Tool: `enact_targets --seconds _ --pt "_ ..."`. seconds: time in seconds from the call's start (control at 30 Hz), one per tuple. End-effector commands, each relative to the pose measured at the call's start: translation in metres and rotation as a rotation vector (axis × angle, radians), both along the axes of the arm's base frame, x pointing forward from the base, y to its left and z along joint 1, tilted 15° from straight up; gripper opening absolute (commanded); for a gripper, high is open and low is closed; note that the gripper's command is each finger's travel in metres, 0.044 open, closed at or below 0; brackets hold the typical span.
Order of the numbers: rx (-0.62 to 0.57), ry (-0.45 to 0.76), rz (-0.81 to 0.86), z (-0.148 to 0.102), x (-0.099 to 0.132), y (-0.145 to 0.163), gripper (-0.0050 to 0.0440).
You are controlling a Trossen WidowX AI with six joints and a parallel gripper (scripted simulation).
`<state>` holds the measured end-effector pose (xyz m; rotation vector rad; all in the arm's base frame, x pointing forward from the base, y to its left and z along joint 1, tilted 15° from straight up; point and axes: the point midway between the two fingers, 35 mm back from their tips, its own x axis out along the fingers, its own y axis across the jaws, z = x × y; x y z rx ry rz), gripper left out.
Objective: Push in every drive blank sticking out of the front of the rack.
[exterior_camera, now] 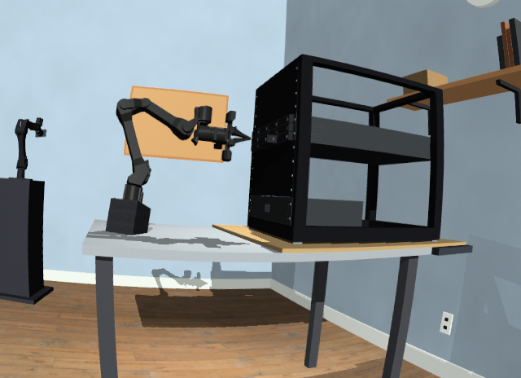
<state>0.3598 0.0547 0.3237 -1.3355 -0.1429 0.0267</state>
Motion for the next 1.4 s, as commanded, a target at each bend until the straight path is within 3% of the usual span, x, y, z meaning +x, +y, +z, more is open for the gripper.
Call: enact_targets --seconds 0.0,1.37 --pt "0.007 -0.029 0.001 0.013 0.002 0.000 -0.0050" --pt "0.007 -0.029 0.001 0.025 0.010 -0.001 -0.0050"
